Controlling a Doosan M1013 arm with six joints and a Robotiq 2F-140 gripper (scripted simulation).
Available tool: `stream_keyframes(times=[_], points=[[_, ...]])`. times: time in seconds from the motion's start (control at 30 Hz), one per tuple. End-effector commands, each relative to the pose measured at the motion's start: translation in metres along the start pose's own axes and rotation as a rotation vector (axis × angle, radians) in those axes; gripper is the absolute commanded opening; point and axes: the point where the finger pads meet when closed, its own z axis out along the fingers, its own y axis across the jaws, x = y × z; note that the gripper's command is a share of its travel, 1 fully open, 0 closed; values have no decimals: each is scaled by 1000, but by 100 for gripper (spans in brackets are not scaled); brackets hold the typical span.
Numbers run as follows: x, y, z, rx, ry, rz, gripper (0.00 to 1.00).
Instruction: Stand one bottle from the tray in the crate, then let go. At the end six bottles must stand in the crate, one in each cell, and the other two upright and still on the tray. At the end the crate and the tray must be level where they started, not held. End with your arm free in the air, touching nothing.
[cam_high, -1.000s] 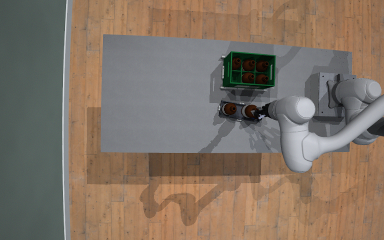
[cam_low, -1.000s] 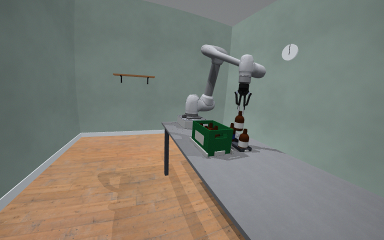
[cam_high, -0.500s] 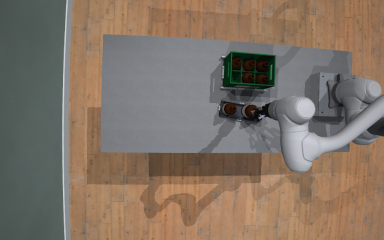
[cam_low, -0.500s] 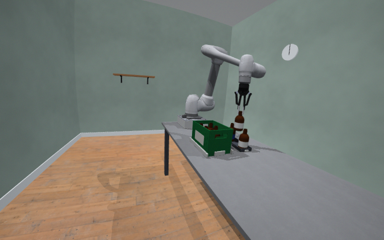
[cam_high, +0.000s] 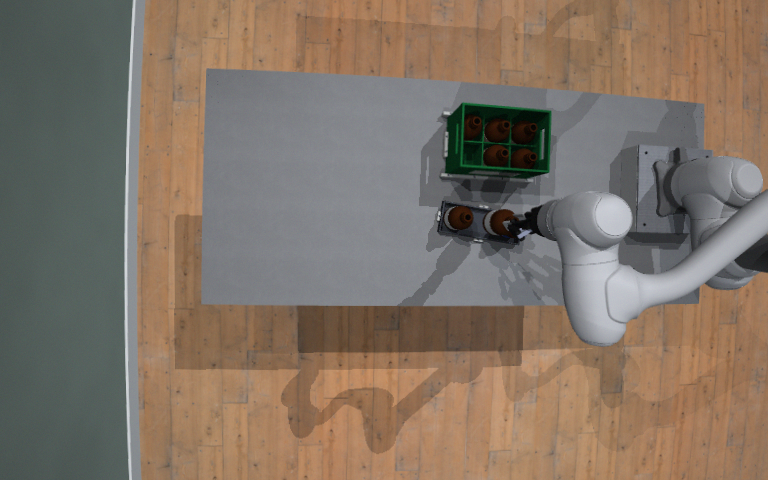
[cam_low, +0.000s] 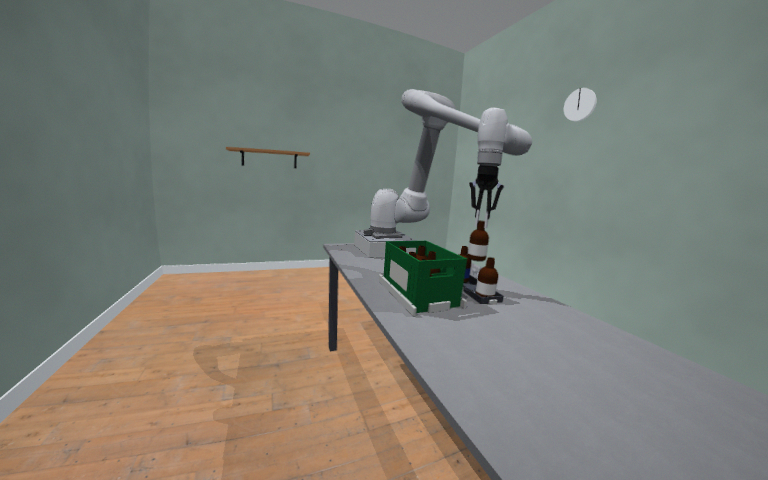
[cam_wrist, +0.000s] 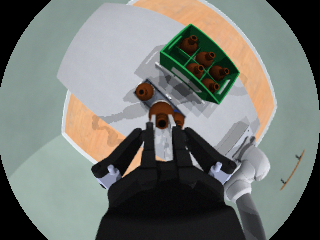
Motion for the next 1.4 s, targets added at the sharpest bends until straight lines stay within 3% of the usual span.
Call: stream_keyframes(times=[0.0, 1.37], points=[[0, 0, -2, 0, 0, 0, 0], [0, 0, -35, 0, 0, 0, 0]])
